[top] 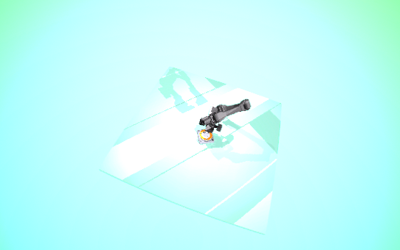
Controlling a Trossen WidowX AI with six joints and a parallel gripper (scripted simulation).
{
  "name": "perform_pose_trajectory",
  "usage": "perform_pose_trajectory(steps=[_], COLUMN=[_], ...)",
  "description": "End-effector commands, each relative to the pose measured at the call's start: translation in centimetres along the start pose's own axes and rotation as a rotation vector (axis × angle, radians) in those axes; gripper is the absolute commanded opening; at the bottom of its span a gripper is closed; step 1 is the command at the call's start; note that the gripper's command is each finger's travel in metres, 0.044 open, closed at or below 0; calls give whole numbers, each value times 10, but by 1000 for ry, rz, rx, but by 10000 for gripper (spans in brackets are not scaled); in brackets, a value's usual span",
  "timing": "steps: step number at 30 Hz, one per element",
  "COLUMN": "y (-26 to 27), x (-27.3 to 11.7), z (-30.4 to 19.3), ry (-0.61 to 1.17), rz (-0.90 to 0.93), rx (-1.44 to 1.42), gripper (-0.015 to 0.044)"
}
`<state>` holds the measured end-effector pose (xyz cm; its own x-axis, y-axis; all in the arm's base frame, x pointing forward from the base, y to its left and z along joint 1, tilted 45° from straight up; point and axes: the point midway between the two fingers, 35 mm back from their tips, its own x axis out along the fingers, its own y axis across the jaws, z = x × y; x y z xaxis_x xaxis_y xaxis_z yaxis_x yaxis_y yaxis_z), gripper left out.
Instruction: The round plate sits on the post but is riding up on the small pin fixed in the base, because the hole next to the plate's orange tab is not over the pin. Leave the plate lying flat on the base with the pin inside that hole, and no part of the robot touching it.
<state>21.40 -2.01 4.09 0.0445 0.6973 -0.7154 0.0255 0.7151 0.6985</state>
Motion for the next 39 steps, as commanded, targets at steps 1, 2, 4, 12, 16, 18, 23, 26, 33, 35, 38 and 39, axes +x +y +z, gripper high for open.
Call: perform_pose_trajectory(steps=[1,2,4,12,16,18,23,26,33,35,38,39], y=[8,10,11,20,23,25,30,32,36,37,38,38], x=[1,1,1,1,1,1,1,1,0,0,-1,-1], z=[1,1,3,9,12,14,18,21,29,31,34,35], ry=[1,1,1,1,0,0,0,0,0,0,-1,-1], rz=[9,9,9,9,10,10,10,10,10,10,10,10], rx=[-2,-2,-2,-3,-3,-3,-3,-3,-4,-4,-4,-4], gripper=[0,0,0,0,0,0,0,0,0,0,0,0])
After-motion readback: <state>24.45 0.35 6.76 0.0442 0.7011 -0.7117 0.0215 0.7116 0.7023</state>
